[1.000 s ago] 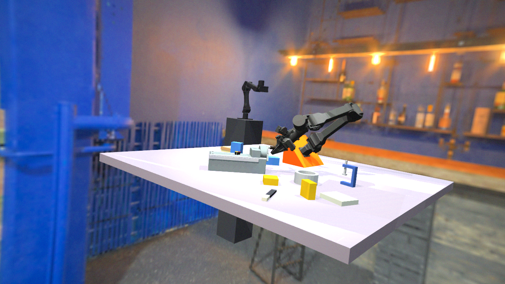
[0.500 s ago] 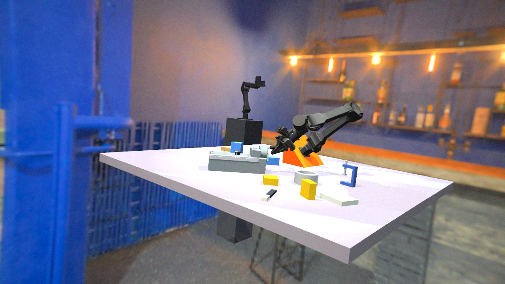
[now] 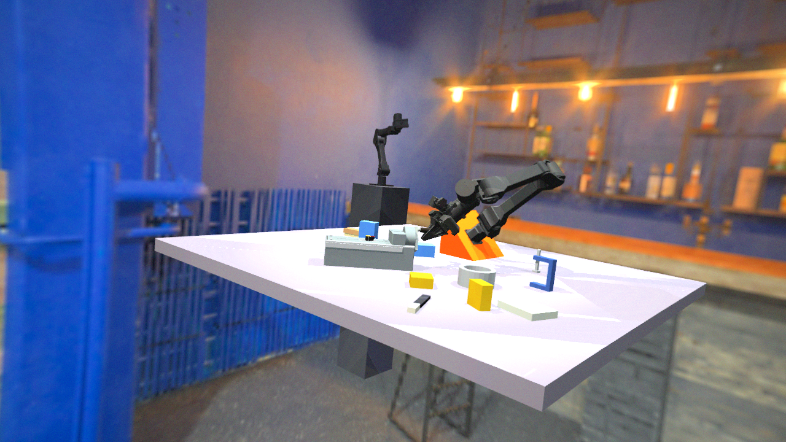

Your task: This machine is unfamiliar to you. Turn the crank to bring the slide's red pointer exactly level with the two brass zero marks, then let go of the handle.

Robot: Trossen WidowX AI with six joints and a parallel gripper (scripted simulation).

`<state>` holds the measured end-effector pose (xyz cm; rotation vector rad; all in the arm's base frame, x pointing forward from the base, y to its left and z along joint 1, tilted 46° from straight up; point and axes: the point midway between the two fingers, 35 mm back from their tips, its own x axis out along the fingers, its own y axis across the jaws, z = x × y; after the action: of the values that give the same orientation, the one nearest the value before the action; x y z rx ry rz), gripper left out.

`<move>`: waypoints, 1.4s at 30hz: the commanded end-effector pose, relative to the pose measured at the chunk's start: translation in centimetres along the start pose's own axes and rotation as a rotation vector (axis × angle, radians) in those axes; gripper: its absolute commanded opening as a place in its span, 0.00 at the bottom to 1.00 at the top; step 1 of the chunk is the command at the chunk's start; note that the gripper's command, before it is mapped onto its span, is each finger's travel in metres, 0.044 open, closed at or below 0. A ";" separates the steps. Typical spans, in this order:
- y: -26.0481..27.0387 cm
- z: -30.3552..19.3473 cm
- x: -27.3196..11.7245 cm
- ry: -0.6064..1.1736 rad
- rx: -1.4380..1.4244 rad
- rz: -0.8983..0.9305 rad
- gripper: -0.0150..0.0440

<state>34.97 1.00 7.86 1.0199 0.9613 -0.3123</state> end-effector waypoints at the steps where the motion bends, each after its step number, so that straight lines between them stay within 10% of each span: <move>1: 0.0 0.0 0.0 0.001 0.000 -0.002 0.25; 18: 0.0 0.0 0.0 0.001 0.000 -0.002 1.00; 42: -0.2 7.8 -7.1 0.004 0.002 -0.015 1.00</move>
<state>34.89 -6.50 14.57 1.0155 0.9595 -0.3321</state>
